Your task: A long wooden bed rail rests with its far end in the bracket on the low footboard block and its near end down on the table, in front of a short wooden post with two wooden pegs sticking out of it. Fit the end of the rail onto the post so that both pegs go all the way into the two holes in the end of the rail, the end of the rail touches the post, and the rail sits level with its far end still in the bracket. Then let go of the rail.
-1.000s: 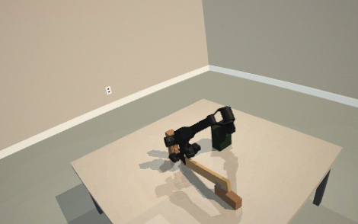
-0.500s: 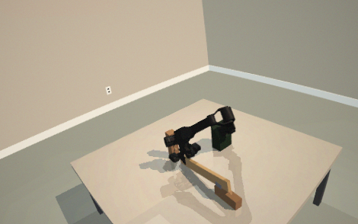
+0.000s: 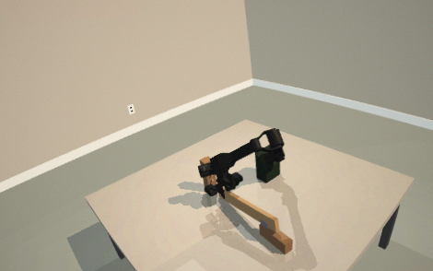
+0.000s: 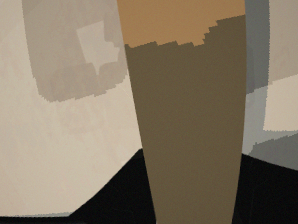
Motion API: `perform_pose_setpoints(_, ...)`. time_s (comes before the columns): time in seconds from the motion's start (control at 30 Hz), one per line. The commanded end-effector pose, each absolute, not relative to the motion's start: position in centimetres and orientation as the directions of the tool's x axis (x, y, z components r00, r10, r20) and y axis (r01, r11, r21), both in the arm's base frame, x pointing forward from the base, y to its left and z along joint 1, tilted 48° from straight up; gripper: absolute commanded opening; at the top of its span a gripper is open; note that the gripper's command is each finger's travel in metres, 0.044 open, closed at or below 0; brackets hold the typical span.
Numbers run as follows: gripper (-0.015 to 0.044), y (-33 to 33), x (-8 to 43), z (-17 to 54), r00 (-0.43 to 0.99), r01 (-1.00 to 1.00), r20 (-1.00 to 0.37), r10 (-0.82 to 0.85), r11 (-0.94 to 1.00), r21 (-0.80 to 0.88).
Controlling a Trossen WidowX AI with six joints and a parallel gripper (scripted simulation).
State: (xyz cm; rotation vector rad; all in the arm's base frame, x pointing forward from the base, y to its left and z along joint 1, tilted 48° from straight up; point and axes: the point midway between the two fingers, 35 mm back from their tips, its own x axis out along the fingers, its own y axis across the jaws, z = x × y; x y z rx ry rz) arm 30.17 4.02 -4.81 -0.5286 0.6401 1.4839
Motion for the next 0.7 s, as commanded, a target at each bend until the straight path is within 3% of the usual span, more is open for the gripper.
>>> perform_pose_setpoints(0.0,0.0000,3.68,30.36,-4.53,-0.011,-0.998,-0.677,0.736,0.035,0.054)
perform_pose_setpoints(0.67,0.0000,2.93,30.59,-3.87,-0.011,-0.998,-0.677,0.736,0.035,0.054)
